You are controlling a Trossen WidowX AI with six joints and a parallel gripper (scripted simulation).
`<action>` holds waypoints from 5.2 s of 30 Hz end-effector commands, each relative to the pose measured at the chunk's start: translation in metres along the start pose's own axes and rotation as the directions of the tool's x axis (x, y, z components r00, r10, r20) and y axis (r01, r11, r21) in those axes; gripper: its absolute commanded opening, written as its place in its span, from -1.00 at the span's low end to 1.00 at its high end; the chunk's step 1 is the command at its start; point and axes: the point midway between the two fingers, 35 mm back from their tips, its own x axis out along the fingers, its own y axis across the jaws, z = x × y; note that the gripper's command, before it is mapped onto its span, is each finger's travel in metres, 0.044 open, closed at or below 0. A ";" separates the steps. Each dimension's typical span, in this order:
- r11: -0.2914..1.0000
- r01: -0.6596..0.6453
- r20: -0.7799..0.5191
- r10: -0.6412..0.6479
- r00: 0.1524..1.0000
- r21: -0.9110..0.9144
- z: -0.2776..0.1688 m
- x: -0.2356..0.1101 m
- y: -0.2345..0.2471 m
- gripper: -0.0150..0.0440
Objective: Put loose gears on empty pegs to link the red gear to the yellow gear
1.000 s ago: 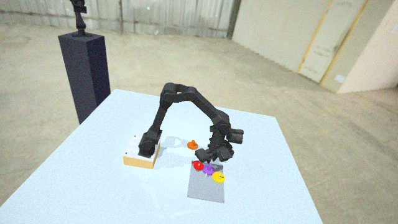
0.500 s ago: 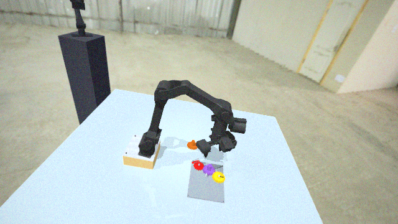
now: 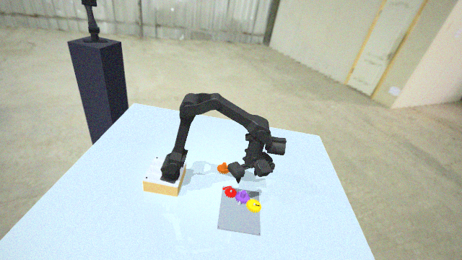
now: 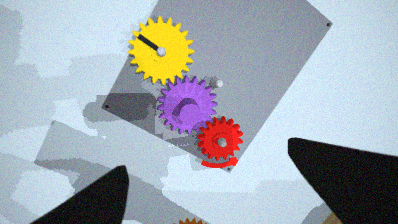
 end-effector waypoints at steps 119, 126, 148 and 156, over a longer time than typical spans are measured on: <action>1.000 -0.002 -0.022 0.002 1.000 0.005 -0.262 -0.043 0.057 1.00; 1.000 -0.002 -0.022 0.002 1.000 0.005 -0.262 -0.043 0.057 1.00; 1.000 -0.002 -0.022 0.002 1.000 0.005 -0.262 -0.043 0.057 1.00; 1.000 -0.002 -0.022 0.002 1.000 0.005 -0.262 -0.043 0.057 1.00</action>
